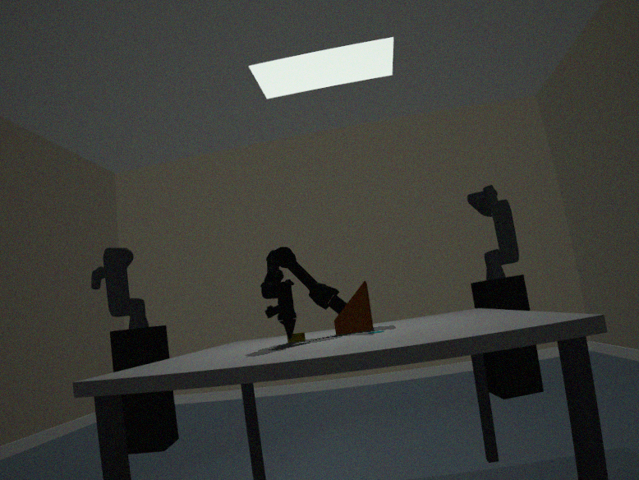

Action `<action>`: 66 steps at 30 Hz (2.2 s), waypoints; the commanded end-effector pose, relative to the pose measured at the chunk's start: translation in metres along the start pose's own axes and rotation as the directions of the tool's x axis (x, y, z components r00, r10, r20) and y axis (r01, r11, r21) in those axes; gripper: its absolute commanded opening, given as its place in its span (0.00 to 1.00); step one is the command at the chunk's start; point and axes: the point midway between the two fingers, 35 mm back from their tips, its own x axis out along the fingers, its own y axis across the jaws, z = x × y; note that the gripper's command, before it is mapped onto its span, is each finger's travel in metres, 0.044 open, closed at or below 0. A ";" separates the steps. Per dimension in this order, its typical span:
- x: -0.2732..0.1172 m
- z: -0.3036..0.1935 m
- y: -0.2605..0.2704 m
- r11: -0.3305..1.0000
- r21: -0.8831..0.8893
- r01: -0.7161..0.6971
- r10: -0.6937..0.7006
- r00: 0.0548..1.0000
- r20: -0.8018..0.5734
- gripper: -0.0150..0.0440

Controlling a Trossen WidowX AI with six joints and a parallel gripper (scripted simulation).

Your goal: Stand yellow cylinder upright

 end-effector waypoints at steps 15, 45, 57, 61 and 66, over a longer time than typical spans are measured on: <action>-0.024 -0.003 0.005 1.000 -0.004 -0.003 0.003 1.000 -0.018 0.43; -0.108 -0.003 0.001 1.000 -0.014 -0.001 0.001 1.000 -0.012 0.43; -0.112 -0.024 0.026 0.970 -0.240 -0.032 0.024 0.999 -0.038 0.43; -0.114 -0.032 0.035 0.946 -0.322 -0.044 0.031 0.998 -0.048 0.43; -0.116 -0.044 0.045 0.905 -0.421 -0.060 0.039 0.997 -0.059 0.43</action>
